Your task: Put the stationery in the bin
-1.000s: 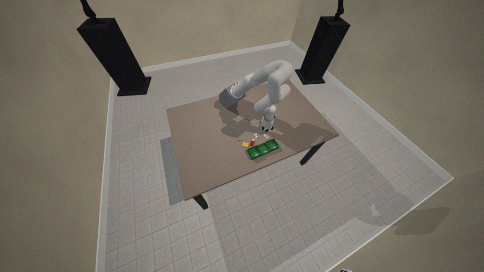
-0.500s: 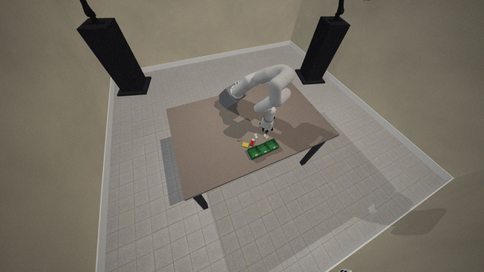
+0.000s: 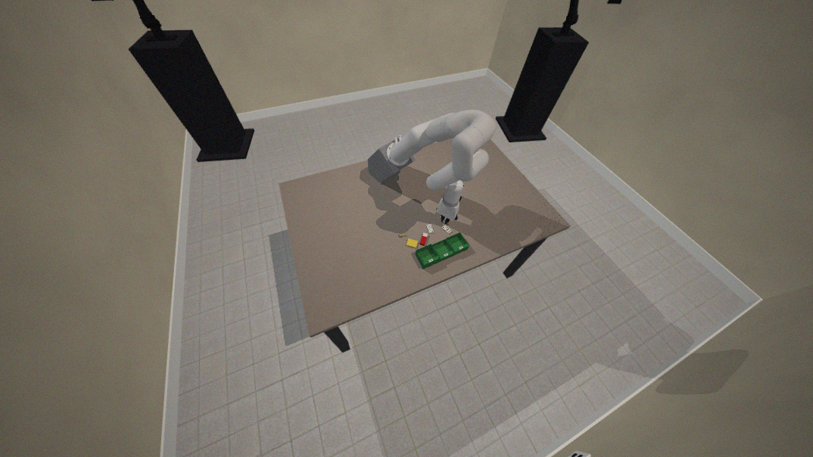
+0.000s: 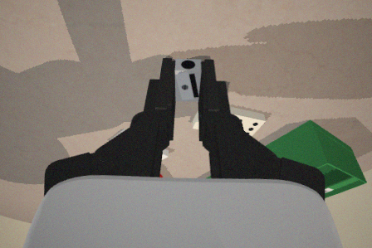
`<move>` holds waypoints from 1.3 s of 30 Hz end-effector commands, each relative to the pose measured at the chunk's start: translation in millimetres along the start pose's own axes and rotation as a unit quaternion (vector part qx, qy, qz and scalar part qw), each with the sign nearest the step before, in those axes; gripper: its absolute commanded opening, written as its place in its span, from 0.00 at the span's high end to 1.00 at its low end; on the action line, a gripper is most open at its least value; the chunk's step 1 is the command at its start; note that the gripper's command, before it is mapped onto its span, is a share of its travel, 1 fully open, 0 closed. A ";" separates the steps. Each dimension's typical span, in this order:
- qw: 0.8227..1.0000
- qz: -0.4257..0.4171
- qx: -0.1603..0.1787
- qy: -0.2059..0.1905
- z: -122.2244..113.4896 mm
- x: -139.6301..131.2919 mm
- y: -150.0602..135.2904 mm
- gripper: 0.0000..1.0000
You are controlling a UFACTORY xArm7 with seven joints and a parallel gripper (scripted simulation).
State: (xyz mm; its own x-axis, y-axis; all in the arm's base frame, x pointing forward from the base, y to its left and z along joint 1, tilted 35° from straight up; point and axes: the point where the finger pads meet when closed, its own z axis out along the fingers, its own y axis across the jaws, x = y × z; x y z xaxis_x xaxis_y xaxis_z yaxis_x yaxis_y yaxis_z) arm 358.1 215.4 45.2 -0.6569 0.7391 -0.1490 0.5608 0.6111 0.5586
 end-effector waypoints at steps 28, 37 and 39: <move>1.000 0.000 -0.001 0.000 -0.3 -0.1 0.4 1.00; 1.000 0.000 -0.001 0.000 -23.5 0.0 0.4 1.00; 1.000 0.000 -0.001 0.000 -26.8 0.0 0.4 1.00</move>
State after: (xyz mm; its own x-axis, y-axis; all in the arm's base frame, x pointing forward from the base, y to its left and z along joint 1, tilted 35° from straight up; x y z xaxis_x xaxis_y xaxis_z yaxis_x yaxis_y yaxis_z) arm 350.0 210.8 57.8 -0.6562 0.7395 -0.1503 0.5603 0.6109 0.5593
